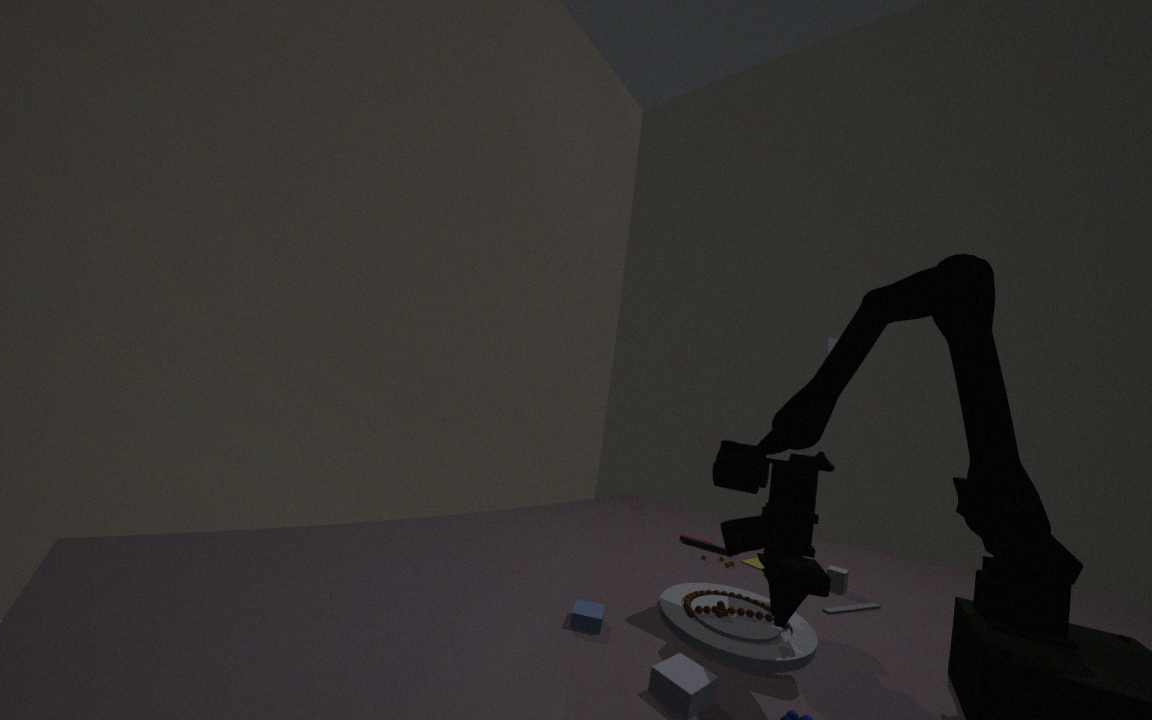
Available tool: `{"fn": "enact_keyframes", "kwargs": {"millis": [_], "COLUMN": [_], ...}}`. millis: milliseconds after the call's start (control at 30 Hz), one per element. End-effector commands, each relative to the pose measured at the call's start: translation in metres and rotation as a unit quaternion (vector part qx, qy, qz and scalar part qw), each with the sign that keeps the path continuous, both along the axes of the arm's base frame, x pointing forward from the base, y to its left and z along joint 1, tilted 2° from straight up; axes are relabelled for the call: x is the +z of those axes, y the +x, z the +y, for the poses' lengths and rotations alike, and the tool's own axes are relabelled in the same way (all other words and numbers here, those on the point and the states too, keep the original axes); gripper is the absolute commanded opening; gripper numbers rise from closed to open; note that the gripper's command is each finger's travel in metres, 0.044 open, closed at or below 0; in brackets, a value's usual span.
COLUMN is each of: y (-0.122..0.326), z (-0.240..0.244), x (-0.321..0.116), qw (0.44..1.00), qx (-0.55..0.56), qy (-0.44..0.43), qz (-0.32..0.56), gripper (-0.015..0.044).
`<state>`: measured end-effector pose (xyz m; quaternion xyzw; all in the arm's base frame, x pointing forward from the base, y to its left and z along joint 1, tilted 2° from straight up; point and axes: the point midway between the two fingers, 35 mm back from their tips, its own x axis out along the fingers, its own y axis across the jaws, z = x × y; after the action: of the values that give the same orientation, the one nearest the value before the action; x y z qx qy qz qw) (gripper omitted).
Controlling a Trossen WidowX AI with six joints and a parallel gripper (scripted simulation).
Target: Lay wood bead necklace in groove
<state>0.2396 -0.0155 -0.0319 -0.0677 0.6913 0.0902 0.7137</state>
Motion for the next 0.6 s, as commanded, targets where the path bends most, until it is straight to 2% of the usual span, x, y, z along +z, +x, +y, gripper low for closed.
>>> {"fn": "enact_keyframes", "kwargs": {"millis": [0,167,567], "y": [-0.0013,-0.0003,-0.0003], "z": [0.0003,0.0001,0.0001], "x": [-0.0035,-0.0009,-0.0009], "qw": [1.000,1.000,1.000], "qx": [-0.003,0.000,0.000], "qy": [0.000,0.000,0.000], "qz": [0.002,0.001,0.001], "gripper": [0.0120,0.0000,0.0000]}}
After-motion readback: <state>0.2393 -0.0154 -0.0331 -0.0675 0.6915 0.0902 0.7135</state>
